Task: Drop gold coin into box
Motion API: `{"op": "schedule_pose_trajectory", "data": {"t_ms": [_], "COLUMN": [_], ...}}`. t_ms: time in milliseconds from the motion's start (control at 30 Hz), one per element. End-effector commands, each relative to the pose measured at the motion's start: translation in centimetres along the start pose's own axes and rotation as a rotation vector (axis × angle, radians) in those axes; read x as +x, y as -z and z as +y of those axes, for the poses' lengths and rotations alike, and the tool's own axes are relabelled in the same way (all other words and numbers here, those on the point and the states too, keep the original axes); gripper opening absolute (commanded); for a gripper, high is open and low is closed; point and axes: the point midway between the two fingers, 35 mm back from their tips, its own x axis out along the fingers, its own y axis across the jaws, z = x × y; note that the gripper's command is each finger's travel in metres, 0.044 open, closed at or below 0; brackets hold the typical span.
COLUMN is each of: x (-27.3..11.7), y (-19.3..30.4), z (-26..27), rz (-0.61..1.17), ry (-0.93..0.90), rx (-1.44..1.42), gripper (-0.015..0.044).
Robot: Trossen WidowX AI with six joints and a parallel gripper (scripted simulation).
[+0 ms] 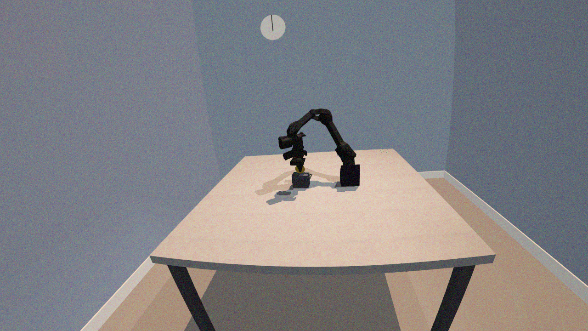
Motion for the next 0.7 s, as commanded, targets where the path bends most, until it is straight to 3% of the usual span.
{"op": "schedule_pose_trajectory", "data": {"t_ms": [0,167,467,667], "x": [0.0,0.0,0.0,-1.7], "y": [0.0,0.0,0.0,0.0], "z": [0.0,0.0,0.0,0.0], "rz": [0.0,0.0,0.0,0.001], "ry": [0.0,0.0,0.0,0.0], "rx": [0.0,0.0,0.0,-0.001], "gripper": [0.0026,0.0157,0.0161,0.0318]}}
